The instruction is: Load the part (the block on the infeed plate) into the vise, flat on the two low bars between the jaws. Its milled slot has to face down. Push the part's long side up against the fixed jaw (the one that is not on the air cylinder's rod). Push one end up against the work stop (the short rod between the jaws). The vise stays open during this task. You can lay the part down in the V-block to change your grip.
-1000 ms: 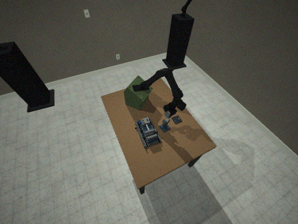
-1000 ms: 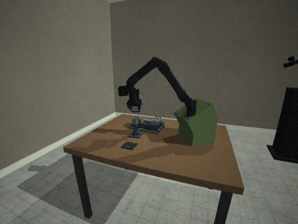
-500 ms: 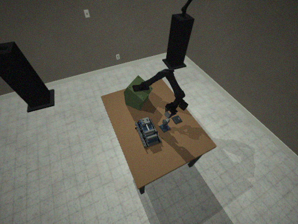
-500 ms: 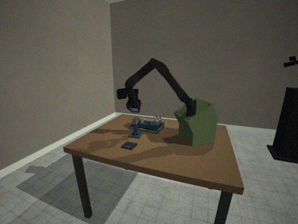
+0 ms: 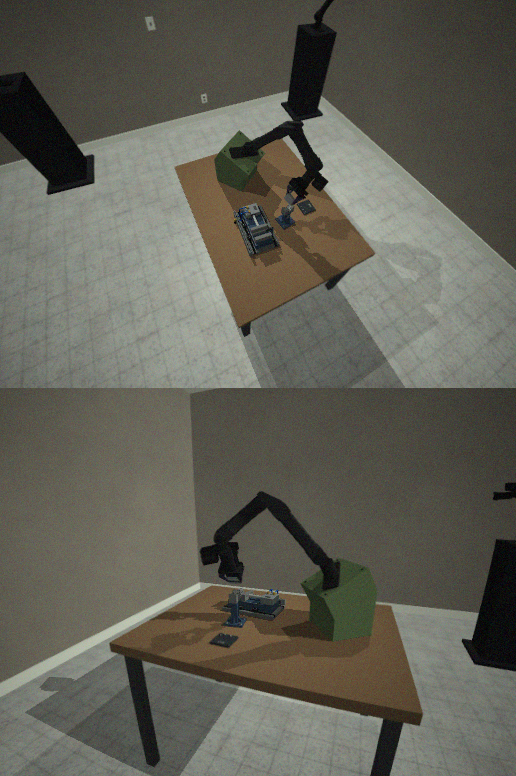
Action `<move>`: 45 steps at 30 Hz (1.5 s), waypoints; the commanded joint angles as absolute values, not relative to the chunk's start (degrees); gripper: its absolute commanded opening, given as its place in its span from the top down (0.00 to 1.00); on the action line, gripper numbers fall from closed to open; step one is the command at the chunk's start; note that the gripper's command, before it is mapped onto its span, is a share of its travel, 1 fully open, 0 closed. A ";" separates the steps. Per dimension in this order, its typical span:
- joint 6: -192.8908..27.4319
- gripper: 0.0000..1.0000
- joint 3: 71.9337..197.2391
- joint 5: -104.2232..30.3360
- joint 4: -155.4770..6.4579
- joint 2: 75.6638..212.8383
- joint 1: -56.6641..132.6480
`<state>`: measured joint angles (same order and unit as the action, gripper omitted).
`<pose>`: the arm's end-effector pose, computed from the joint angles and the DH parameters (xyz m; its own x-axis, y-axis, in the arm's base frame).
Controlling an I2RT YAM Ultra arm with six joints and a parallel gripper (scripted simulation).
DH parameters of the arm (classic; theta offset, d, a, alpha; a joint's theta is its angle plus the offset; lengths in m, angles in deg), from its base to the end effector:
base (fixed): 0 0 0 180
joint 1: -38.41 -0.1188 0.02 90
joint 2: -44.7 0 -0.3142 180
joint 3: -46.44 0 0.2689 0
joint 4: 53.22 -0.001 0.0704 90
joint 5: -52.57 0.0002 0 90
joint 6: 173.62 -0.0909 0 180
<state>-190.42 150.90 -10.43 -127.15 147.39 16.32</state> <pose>0.3895 0.1146 0.2895 0.0575 0.9439 -0.3252 0.9040 0.0890 0.4182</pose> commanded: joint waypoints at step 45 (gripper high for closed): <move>-196.03 1.00 155.90 -0.22 -133.11 148.80 13.90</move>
<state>-195.67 152.95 -2.63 -131.15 150.21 13.81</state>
